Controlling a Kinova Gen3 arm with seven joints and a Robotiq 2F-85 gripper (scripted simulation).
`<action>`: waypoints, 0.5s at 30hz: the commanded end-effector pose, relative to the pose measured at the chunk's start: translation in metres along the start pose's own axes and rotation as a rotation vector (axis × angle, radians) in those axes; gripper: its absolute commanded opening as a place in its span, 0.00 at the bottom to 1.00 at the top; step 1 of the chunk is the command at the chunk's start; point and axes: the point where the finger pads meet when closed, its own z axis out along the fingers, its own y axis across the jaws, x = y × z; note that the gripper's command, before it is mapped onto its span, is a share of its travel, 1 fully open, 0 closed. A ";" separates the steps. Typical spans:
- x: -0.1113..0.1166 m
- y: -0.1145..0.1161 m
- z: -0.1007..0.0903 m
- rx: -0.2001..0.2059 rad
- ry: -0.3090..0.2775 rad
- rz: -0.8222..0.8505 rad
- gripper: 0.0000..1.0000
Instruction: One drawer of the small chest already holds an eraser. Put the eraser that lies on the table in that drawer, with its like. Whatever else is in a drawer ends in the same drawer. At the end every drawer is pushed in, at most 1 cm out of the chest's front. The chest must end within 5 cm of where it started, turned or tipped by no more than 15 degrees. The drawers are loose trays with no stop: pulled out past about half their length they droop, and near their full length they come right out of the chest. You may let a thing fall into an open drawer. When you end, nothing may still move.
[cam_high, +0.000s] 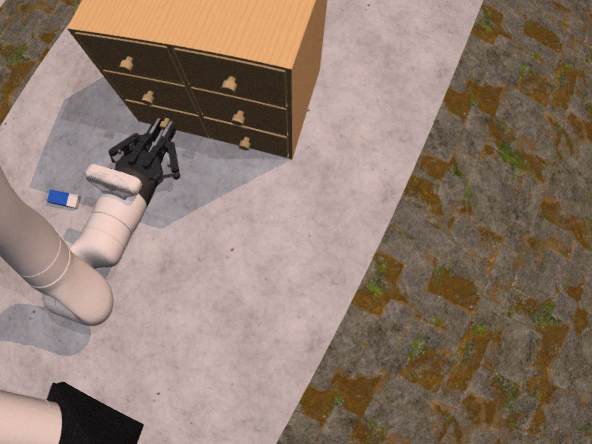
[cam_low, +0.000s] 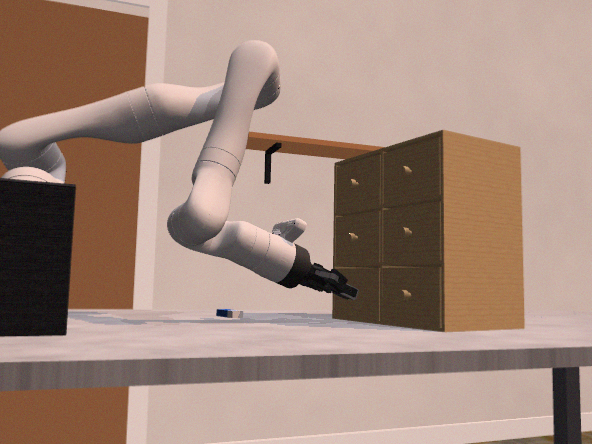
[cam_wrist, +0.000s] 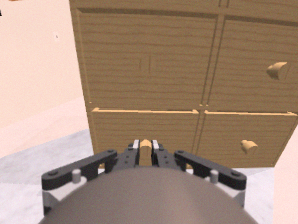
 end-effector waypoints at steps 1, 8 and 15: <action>0.001 0.000 -0.003 0.002 0.004 -0.005 0.13; 0.000 0.000 -0.007 0.003 0.005 -0.005 0.13; -0.003 -0.001 -0.013 0.003 0.005 -0.004 0.13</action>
